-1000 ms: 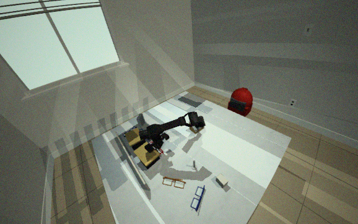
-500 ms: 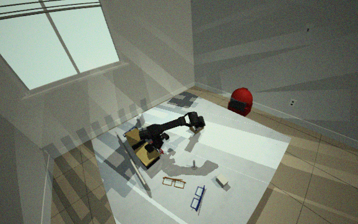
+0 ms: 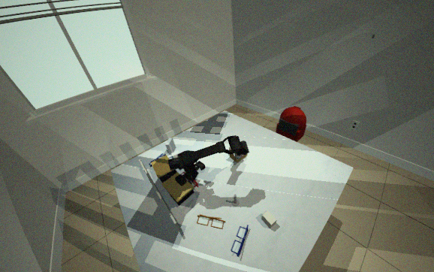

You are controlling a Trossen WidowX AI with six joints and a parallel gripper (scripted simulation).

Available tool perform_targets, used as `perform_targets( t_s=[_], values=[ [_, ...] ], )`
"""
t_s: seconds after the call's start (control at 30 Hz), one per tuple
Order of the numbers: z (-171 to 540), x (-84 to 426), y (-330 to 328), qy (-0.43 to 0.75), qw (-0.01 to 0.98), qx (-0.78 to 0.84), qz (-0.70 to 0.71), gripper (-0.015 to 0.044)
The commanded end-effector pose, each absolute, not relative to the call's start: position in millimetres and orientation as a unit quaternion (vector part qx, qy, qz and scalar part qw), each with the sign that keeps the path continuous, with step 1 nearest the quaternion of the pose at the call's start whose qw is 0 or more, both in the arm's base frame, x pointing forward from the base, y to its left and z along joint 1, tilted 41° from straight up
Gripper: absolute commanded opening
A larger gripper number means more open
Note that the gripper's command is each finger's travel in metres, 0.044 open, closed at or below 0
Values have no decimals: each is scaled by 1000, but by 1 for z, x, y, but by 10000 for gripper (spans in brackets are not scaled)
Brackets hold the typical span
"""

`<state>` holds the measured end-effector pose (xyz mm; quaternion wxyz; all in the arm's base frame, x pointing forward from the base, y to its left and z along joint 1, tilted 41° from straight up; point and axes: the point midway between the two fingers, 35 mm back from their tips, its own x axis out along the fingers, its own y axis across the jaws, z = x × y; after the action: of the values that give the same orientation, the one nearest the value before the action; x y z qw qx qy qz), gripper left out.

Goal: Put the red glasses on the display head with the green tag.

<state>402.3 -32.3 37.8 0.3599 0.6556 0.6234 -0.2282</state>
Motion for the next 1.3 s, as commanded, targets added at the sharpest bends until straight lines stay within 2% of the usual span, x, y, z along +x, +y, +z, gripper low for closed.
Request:
perform_targets(
  t_s=[0.0,1.27],
  values=[
    [39,403,-32,622,358,658,-227,0],
    [35,403,-29,622,358,658,-227,0]
  ],
)
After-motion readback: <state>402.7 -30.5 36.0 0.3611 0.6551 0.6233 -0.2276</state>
